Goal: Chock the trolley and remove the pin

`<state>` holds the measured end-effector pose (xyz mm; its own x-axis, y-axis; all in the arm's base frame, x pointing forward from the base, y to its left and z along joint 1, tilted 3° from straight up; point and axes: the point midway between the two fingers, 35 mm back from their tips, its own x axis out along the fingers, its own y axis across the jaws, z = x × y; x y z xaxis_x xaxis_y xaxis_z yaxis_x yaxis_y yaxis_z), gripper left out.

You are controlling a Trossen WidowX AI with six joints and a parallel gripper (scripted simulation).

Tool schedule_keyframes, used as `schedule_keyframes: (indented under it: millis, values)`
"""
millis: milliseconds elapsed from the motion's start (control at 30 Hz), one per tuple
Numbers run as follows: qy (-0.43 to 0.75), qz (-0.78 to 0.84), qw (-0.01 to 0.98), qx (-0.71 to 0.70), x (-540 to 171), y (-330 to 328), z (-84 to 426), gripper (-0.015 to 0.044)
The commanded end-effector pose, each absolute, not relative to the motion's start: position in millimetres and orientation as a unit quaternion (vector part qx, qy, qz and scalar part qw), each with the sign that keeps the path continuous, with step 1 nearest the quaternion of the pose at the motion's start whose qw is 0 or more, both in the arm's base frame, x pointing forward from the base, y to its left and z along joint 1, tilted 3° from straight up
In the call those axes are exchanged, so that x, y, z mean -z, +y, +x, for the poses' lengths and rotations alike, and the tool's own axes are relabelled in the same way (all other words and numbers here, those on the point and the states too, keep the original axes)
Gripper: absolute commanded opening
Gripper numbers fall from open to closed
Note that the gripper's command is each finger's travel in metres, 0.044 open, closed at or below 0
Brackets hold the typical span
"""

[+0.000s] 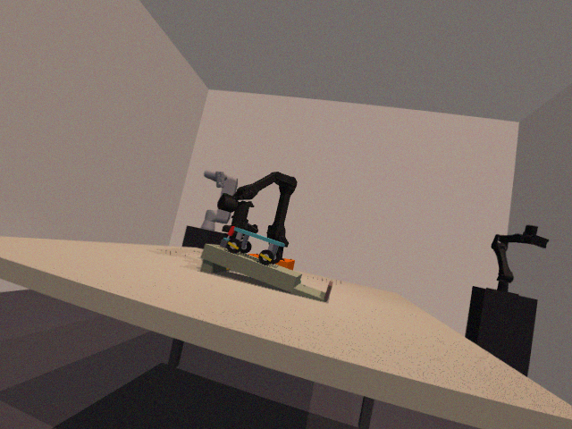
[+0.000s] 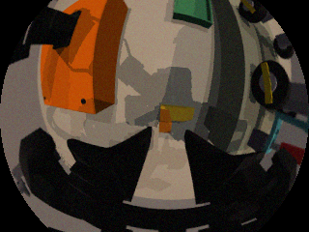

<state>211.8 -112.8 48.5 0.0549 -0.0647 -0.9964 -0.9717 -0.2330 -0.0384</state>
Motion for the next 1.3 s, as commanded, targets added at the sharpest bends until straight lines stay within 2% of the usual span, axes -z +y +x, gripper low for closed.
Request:
schedule_keyframes:
  millis: [0, 1267]
  values:
    - [0.446, -0.58, 0.428, -0.531, -39, -113, 209, 0.019]
    - [0.446, -0.58, 0.428, -0.531, -3, -115, 209, 0.019]
